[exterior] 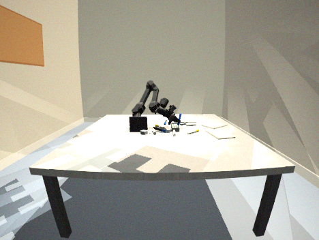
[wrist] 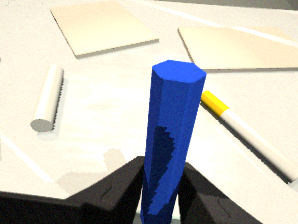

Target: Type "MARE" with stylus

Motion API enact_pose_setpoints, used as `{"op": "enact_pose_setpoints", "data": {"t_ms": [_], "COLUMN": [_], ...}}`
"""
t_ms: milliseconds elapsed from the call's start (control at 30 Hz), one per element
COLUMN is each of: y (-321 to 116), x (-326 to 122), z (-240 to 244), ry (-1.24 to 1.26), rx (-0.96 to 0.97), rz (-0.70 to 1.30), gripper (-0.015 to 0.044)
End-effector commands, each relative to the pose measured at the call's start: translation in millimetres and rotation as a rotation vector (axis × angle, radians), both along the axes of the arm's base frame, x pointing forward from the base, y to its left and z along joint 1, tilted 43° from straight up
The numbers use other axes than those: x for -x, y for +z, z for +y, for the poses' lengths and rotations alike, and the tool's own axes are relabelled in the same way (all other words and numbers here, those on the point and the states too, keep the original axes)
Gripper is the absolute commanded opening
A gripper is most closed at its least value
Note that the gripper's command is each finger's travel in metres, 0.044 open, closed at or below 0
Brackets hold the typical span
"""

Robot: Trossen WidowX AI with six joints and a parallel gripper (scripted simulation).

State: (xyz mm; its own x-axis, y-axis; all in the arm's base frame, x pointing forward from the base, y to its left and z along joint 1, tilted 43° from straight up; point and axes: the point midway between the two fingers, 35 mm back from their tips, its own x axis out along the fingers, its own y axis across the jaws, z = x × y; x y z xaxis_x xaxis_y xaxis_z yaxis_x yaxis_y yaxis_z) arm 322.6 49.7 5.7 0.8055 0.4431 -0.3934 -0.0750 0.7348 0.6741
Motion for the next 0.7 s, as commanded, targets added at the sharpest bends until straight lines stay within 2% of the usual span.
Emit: {"op": "enact_pose_setpoints", "data": {"t_ms": [0,667], "y": [-3,22], "x": [0,-4], "z": [1,-22], "ry": [-0.003,-0.003], "rx": [0.002,0.004], "rz": [0.010,0.009], "gripper": [0.0081,0.0081]}}
